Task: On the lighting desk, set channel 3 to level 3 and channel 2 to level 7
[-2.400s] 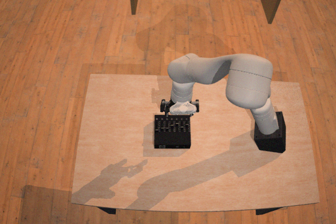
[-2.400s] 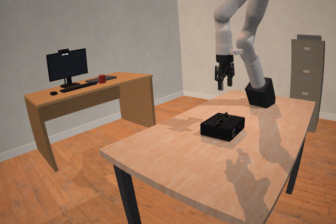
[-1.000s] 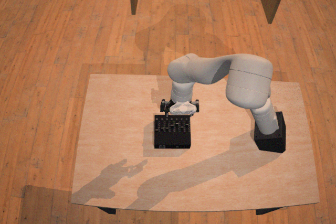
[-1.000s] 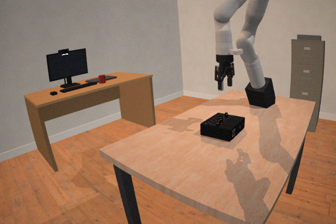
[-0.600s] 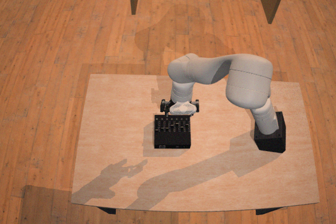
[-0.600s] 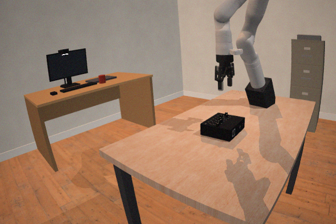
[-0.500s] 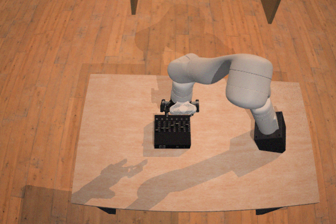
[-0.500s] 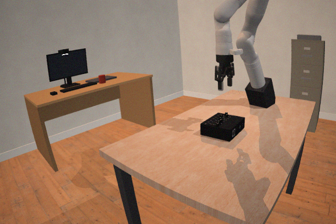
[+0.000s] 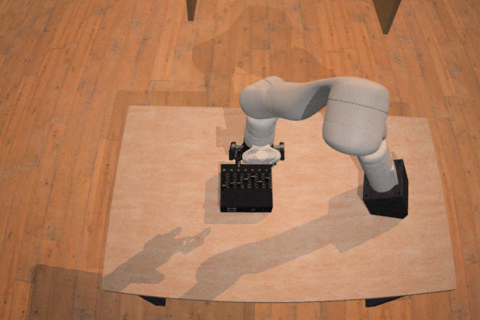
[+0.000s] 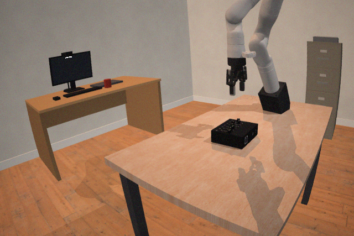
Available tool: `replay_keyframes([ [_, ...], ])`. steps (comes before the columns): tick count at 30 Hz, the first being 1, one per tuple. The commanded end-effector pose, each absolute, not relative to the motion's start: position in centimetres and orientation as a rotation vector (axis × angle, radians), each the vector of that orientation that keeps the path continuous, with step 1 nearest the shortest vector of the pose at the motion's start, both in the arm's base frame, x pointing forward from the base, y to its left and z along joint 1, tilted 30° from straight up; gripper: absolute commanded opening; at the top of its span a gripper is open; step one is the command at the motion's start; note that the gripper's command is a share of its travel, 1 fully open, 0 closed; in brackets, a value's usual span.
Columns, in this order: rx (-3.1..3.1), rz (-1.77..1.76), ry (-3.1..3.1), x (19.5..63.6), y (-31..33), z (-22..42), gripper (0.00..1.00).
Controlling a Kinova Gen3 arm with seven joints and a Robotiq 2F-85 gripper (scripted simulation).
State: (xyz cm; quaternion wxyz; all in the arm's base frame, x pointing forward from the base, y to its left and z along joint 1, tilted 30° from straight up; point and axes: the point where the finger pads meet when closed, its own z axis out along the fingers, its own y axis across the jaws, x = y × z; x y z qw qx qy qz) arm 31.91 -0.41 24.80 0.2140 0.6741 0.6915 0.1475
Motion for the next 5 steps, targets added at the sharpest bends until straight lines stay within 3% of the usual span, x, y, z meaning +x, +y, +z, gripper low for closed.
replay_keyframes([
  [1,1.87,0.41,1.918,31.92,-0.41,24.82,1.0],
  [5,1.87,0.41,1.918,31.92,-0.41,24.82,1.0],
])
